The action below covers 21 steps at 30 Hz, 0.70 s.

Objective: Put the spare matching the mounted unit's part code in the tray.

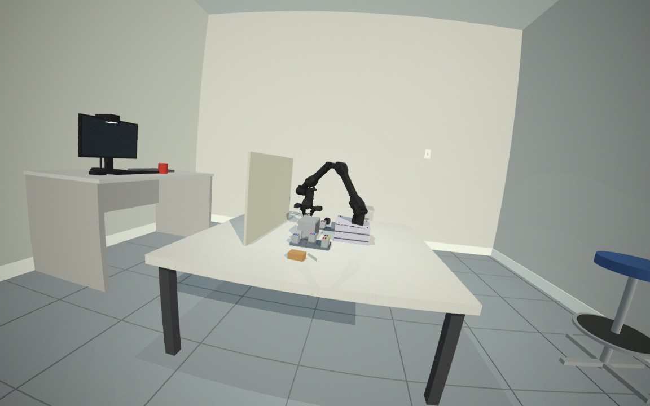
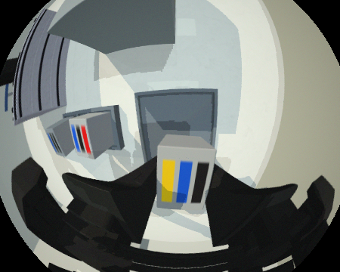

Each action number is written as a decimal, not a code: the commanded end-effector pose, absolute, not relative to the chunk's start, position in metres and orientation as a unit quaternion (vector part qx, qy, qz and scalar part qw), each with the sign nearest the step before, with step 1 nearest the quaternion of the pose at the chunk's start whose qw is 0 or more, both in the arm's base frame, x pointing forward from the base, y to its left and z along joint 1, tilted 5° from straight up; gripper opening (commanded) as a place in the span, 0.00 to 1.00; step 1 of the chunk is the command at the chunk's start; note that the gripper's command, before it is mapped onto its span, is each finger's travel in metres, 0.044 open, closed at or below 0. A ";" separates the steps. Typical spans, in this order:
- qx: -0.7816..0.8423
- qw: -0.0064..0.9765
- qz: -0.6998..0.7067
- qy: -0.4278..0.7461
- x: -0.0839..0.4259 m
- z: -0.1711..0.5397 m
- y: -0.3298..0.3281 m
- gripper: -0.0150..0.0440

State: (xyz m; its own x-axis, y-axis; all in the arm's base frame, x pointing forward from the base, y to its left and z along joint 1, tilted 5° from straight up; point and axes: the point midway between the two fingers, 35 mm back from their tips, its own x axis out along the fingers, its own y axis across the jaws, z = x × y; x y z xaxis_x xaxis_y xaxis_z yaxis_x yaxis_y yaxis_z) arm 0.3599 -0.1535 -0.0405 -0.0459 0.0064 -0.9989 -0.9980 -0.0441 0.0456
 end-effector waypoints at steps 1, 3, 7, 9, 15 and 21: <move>-0.497 0.477 0.526 0.499 0.358 -0.046 -0.153 0.25; -0.497 0.477 0.526 0.499 0.357 -0.048 -0.153 0.25; -0.497 0.477 0.526 0.499 0.356 -0.052 -0.153 0.25; -0.497 0.477 0.526 0.499 0.356 -0.054 -0.153 0.25; -0.497 0.477 0.526 0.499 0.354 -0.061 -0.152 0.25; -0.497 0.479 0.524 0.498 0.355 -0.062 -0.152 0.30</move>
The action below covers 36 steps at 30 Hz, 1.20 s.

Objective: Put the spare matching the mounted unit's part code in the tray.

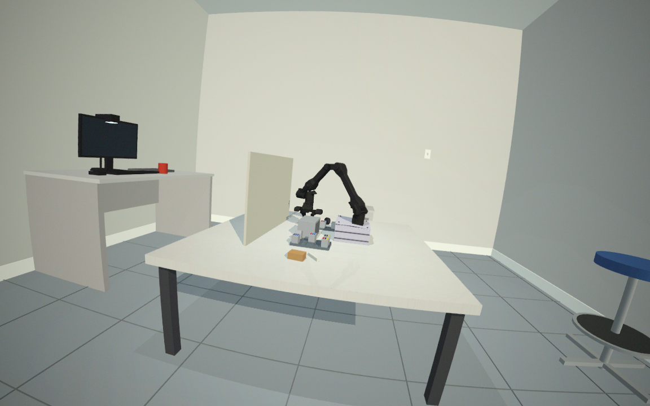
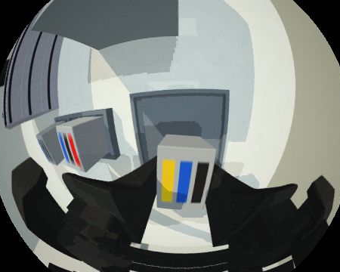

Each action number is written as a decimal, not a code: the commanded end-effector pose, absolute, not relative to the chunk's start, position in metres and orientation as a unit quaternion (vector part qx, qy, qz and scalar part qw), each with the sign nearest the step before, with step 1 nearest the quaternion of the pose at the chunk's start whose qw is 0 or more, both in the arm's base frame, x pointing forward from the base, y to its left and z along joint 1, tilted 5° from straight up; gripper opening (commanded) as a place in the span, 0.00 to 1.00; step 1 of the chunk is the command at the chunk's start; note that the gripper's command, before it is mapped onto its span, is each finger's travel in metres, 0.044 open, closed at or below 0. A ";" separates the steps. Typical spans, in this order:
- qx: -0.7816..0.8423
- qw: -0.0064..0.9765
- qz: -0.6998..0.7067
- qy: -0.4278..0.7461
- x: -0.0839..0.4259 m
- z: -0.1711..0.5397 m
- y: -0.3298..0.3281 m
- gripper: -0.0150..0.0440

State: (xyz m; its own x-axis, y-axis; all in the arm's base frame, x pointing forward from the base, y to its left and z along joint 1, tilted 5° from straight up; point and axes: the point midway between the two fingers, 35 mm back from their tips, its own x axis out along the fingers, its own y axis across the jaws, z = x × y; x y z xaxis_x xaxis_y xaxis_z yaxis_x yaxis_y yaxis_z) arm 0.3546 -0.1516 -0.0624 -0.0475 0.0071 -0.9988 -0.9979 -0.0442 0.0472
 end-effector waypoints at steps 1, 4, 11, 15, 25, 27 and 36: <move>-0.497 0.479 0.524 0.498 0.355 -0.062 -0.152 0.34; -0.497 0.479 0.524 0.498 0.355 -0.062 -0.152 0.48; -0.497 0.479 0.524 0.498 0.355 -0.062 -0.152 0.79; -0.497 0.479 0.524 0.498 0.355 -0.062 -0.152 0.97; -0.497 0.477 0.526 0.499 0.359 0.045 -0.152 1.00; -0.497 0.477 0.526 0.499 0.359 0.045 -0.152 1.00; -0.504 0.481 0.519 0.495 0.362 0.049 -0.154 1.00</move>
